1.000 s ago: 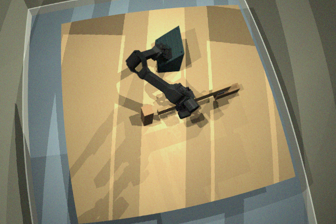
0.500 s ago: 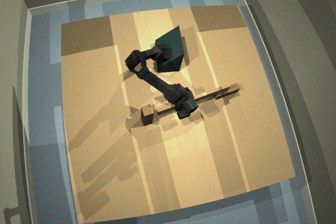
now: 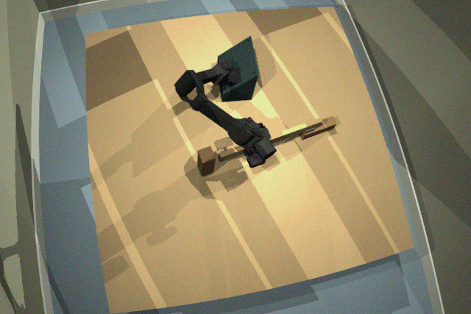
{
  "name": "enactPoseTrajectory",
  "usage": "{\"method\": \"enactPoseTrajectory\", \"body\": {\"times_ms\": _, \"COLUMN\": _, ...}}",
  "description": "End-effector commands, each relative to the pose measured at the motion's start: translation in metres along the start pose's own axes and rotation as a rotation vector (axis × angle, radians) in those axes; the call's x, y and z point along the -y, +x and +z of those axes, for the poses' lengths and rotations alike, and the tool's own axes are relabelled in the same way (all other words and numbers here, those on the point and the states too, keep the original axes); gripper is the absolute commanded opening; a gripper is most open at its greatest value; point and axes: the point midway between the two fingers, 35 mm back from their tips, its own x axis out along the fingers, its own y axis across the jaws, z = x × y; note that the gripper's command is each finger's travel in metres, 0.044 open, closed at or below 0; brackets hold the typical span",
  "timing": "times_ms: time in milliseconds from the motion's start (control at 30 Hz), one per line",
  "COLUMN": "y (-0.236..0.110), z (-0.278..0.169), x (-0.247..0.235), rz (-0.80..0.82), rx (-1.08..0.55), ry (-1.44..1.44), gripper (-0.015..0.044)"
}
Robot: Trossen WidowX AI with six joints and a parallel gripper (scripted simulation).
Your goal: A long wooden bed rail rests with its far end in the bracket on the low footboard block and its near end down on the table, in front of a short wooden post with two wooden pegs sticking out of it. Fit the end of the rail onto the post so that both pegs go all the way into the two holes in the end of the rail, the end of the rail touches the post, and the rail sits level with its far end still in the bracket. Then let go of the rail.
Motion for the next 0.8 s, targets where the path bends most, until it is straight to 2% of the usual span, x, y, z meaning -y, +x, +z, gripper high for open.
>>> {"method": "enactPoseTrajectory", "body": {"times_ms": 0, "y": -0.0022, "z": -0.0006, "x": 0.001, "rz": -0.009, "rx": 0.006, "ry": -0.001, "gripper": 0.0}}
{"method": "enactPoseTrajectory", "body": {"times_ms": 767, "y": -0.0005, "z": -0.0078, "x": 0.001, "rz": -0.009, "rx": 0.005, "ry": -0.001, "gripper": 0.0}}
